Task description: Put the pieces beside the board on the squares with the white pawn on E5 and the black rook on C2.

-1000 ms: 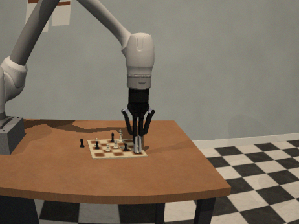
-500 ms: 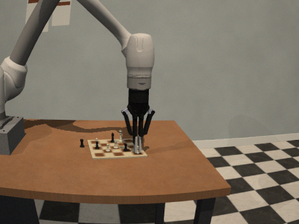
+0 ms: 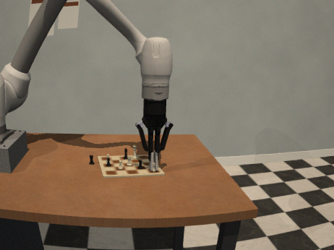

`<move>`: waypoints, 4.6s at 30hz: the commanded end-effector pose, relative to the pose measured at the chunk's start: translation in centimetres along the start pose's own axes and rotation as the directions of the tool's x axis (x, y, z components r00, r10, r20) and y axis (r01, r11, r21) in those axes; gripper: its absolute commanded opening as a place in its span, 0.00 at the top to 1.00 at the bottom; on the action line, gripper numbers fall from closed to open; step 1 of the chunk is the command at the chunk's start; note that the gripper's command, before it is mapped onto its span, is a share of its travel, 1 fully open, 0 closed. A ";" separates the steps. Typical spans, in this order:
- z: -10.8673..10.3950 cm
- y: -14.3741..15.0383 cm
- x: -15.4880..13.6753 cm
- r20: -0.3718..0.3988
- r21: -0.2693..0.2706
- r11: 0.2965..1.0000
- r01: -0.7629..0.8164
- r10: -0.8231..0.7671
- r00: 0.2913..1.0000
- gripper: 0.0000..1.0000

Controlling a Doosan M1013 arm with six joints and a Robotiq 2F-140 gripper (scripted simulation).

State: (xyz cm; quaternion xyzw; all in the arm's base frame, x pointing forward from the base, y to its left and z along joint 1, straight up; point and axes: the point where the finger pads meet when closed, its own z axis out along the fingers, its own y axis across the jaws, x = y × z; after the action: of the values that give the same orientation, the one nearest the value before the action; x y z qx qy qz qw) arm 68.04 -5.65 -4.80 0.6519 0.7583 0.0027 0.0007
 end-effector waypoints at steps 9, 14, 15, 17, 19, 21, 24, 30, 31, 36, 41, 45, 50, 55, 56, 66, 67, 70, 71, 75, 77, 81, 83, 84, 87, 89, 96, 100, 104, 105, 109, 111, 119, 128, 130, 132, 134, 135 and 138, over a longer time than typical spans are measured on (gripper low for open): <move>0.0 0.0 0.0 0.000 0.000 1.000 0.000 0.000 1.000 1.00; 0.0 0.0 0.0 0.000 0.000 1.000 0.000 0.000 1.000 1.00; 0.0 0.0 0.0 0.000 0.000 1.000 0.000 0.000 1.000 1.00; 0.0 0.0 0.0 0.000 0.000 1.000 0.000 0.000 1.000 1.00; 0.0 0.0 0.0 0.000 0.000 1.000 0.000 0.000 1.000 0.96; 0.0 0.0 0.0 0.000 0.000 1.000 0.000 0.000 1.000 0.92; 0.0 0.0 0.0 0.000 0.000 1.000 0.000 0.000 1.000 0.88; 0.0 0.0 0.0 0.000 0.000 1.000 0.000 0.000 1.000 0.84; 0.0 0.0 0.0 0.000 0.000 1.000 0.000 0.000 1.000 0.84; 0.0 0.0 0.0 0.000 0.000 1.000 0.000 0.000 1.000 0.80; 0.0 0.0 0.0 0.000 0.000 1.000 0.000 0.000 1.000 0.80; -0.3 0.0 0.0 0.000 0.000 1.000 0.000 0.000 1.000 0.80; -1.0 0.0 0.0 0.000 0.000 1.000 0.000 0.000 1.000 0.80; -3.2 0.0 0.0 0.000 0.000 1.000 0.000 0.000 1.000 0.80; -3.8 0.0 0.0 0.000 0.000 1.000 0.000 0.000 1.000 0.80; -7.8 0.0 0.0 0.000 0.000 1.000 0.000 0.000 1.000 0.80; -8.2 0.0 0.0 0.000 0.000 1.000 0.000 0.000 1.000 0.80; -8.8 0.0 0.0 0.000 0.000 1.000 0.000 0.000 1.000 0.80; -8.9 0.0 0.0 0.000 0.000 1.000 0.000 0.000 1.000 0.80; -9.0 0.0 0.0 0.000 0.000 1.000 0.000 0.000 1.000 0.00; -9.0 0.0 0.0 0.000 0.000 1.000 0.000 0.000 1.000 0.00; -9.0 0.0 0.0 0.000 0.000 1.000 0.000 0.000 1.000 0.00; -9.0 0.0 0.0 0.000 0.000 1.000 0.000 0.000 1.000 0.00; -9.0 0.0 0.0 0.000 0.000 1.000 0.000 0.000 1.000 0.00; -9.0 0.0 0.0 0.000 0.000 1.000 0.000 0.000 1.000 0.00; -9.0 0.0 0.0 0.000 0.000 1.000 0.000 0.000 1.000 0.00; -9.1 -1.1 0.8 0.000 0.000 1.000 0.017 -0.017 1.000 0.00; -9.2 -6.4 4.1 0.000 0.000 0.996 0.092 -0.092 0.996 0.00; -8.8 -12.8 7.4 0.000 0.000 0.980 0.197 -0.197 0.980 0.00; -8.8 -14.3 8.2 0.000 0.000 0.980 0.197 -0.197 0.980 0.00; -8.1 -20.2 10.8 0.000 0.000 0.963 0.270 -0.270 0.963 0.00; -7.9 -21.4 11.3 0.000 0.000 0.959 0.284 -0.284 0.959 0.00; -7.9 -21.6 11.4 0.000 0.000 0.958 0.287 -0.287 0.958 0.78; -7.9 -21.6 11.4 0.000 0.000 0.958 0.287 -0.287 0.958 0.78; -7.9 -21.6 11.4 0.000 0.000 0.958 0.287 -0.287 0.958 0.78; -7.9 -21.6 11.4 0.000 0.000 0.958 0.287 -0.287 0.958 0.78; -7.9 -21.6 11.4 0.000 0.000 0.958 0.287 -0.287 0.958 0.78; -7.9 -21.6 11.4 0.000 0.000 0.958 0.287 -0.287 0.958 0.78; -7.9 -21.6 11.4 0.000 0.000 0.958 0.287 -0.287 0.958 0.78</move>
State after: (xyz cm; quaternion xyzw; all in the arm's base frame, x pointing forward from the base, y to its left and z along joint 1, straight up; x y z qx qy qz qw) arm 44.99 2.32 3.03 0.5352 0.8447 0.0025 0.0011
